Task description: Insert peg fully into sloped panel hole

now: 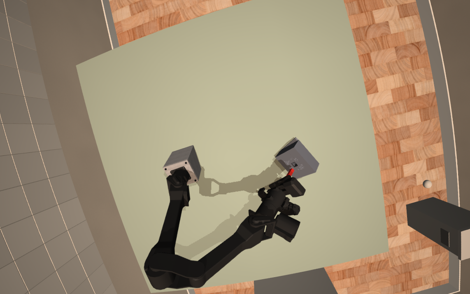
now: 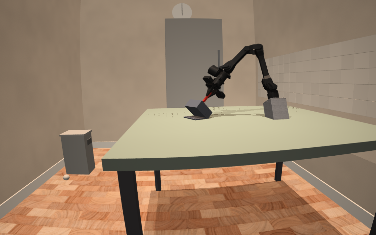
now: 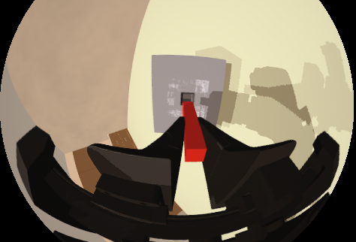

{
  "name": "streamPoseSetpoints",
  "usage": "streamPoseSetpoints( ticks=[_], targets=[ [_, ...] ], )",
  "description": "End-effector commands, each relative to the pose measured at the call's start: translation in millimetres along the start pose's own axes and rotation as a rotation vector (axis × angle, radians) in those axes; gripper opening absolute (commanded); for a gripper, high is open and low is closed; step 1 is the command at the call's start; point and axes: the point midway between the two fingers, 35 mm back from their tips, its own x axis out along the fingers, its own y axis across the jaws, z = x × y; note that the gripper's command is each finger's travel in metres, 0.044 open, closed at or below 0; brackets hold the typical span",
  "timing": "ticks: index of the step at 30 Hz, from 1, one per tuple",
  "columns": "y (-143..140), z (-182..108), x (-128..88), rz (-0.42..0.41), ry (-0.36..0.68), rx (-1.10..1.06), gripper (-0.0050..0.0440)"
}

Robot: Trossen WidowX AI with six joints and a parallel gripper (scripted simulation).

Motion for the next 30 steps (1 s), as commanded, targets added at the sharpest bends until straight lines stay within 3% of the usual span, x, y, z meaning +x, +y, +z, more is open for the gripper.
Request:
streamPoseSetpoints(
  ticks=[1, 30],
  targets=[
    [3.1, 2.5, -2.2, 0.011, -0.008, 0.001, 0.0000],
    [2.9, 2.6, 23.4, 0.011, -0.008, 0.001, 0.0000]
  ],
)
